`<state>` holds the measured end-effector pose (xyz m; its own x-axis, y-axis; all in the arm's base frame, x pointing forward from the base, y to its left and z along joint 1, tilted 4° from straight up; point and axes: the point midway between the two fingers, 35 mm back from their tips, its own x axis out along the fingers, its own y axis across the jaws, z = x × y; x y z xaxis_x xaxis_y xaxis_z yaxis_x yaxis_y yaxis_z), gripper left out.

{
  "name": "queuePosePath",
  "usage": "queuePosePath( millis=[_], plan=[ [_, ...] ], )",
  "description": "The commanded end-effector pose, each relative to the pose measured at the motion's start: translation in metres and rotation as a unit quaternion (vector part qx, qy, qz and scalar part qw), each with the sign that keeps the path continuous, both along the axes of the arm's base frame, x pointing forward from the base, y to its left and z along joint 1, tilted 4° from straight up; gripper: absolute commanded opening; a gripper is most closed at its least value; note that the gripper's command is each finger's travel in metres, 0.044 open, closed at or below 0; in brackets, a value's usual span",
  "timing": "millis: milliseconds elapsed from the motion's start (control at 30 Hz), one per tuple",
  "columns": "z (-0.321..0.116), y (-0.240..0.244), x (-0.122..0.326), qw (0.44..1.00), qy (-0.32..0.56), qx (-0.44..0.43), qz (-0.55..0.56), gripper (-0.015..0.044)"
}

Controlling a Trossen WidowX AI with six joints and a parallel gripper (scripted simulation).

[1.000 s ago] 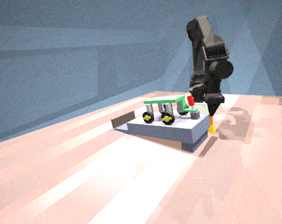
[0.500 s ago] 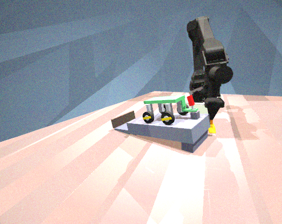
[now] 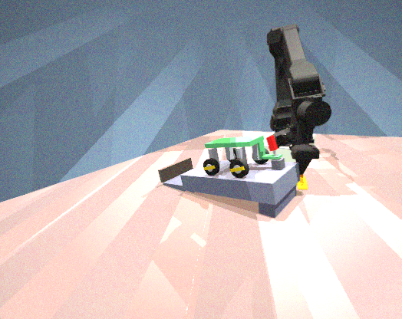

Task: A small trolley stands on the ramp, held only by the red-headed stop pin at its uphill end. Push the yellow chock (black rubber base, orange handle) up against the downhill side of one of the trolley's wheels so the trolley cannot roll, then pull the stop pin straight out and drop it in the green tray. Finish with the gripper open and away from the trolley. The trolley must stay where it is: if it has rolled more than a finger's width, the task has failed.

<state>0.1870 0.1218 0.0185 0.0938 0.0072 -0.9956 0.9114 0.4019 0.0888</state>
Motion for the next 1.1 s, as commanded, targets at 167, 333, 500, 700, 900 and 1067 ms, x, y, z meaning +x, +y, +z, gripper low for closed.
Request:
queuePosePath(
  millis=[167, 333, 500, 700, 900, 1067],
  plan=[
    [0.0, 0.0, 0.0, 1.0, 0.0, 0.0, 0.0, 0.0019],
    [0.012, 0.0, -0.001, 1.0, 0.0, 0.001, 0.002, 0.0],
    [0.028, -0.002, -0.004, 1.0, 0.0, 0.002, 0.003, 0.0],
    [0.048, -0.003, -0.007, 1.0, 0.0, 0.002, 0.003, 0.0],
    [0.066, -0.003, -0.008, 1.0, 0.0, 0.002, 0.003, 0.0],
    [0.08, -0.003, -0.01, 1.0, 0.0, 0.002, 0.003, 0.0]
  ],
)
